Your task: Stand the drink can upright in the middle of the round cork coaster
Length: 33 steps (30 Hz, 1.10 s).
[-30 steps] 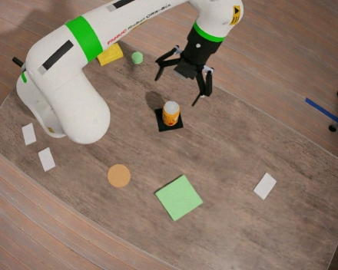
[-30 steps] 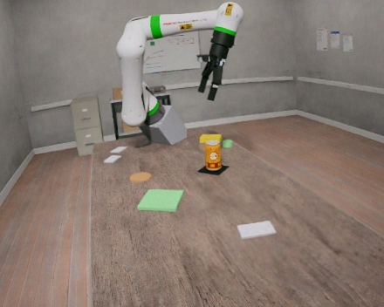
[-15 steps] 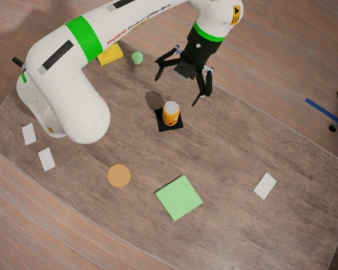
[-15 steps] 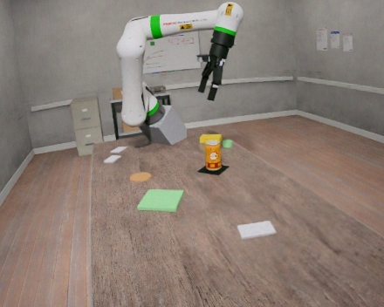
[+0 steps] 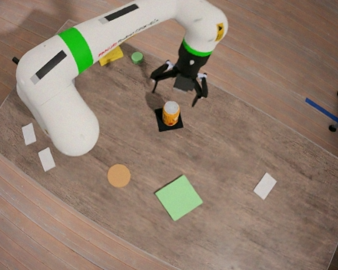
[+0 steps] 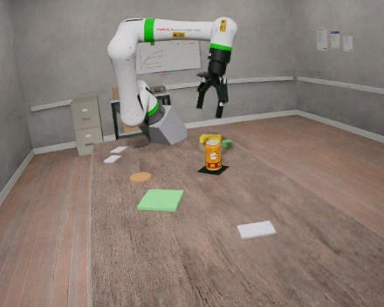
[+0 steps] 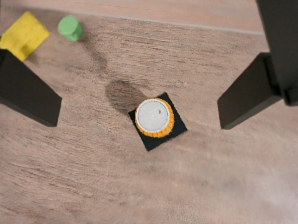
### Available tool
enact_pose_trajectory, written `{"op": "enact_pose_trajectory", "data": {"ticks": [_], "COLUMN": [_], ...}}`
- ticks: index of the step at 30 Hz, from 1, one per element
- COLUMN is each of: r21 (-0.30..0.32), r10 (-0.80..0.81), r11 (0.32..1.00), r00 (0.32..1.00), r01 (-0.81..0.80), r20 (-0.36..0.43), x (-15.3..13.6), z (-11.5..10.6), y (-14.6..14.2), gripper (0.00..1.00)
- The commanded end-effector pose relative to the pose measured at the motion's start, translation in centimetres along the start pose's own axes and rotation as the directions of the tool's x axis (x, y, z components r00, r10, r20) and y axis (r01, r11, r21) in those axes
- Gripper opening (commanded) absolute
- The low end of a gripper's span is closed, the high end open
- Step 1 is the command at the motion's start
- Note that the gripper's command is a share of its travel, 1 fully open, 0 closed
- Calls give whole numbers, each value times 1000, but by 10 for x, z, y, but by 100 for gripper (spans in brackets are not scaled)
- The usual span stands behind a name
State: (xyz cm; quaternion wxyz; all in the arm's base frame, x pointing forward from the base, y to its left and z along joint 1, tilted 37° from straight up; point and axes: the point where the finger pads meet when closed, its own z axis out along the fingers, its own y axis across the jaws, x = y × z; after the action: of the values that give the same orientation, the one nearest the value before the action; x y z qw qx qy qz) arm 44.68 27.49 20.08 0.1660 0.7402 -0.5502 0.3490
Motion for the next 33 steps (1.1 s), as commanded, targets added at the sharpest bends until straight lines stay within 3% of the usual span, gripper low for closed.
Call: {"op": "enact_pose_trajectory", "data": {"ticks": [1,4,5,7,17,19,21,24,26,33], "r21": [118,132,184,213,213,213,213,212,212,212], "r10": [-241,-275,-372,-416,-416,-416,-416,-417,-418,-418], "r11": [966,956,919,898,898,898,898,898,897,897], "r00": [967,957,921,901,901,901,901,900,900,900], "r01": [231,262,348,385,385,386,386,387,387,387], "r20": [83,91,114,123,123,124,124,126,126,126], "x": [-26,-26,-26,-26,-27,-30,-30,-42,-46,-46], "z": [62,62,62,62,63,82,82,138,157,159], "y": [-4,-4,-4,-4,-5,-7,-7,-15,-17,-17], "gripper": [100,100,100,100,100,100,100,100,100,100]}}
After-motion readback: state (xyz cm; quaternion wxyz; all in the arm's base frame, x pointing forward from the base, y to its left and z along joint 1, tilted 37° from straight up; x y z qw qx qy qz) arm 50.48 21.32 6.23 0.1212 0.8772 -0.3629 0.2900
